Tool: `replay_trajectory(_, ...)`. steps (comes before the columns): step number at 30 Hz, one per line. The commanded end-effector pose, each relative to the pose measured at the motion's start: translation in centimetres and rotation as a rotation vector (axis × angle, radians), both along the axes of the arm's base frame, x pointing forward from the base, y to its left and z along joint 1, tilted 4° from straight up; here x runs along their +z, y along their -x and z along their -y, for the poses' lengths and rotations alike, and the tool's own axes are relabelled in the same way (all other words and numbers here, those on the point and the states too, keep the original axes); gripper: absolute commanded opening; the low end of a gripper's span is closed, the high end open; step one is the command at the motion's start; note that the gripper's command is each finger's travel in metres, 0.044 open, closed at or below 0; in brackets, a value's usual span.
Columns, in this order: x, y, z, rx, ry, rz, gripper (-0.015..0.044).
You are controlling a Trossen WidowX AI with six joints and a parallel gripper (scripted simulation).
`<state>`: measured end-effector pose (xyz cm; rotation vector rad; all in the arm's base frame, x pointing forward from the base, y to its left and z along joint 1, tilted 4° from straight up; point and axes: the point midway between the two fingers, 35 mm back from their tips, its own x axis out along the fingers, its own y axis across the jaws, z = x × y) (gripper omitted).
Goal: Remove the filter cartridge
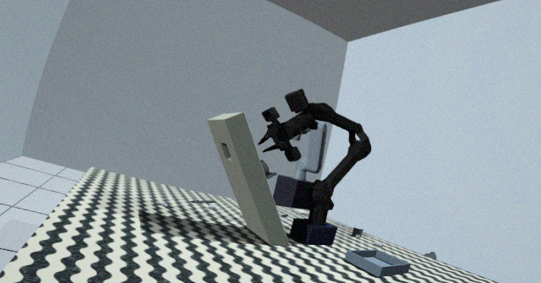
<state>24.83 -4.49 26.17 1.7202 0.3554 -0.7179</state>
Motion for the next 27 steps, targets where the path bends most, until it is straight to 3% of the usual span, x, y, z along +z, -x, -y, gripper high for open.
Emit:
replay_trajectory(1,2.9,-0.5,0.1,0.004,0.025,0.144,0.0115)
replay_trajectory(5,2.9,-0.5,0.1,0.004,0.025,0.144,0.0115)
replay_trajectory(17,10.3,0.2,0.0,-0.001,0.022,0.116,0.0430)
replay_trajectory(22,7.8,0.4,-0.1,0.207,0.268,-0.007,0.0305)
replay_trajectory(27,4.4,1.1,-0.2,0.542,0.596,-0.175,0.0305)
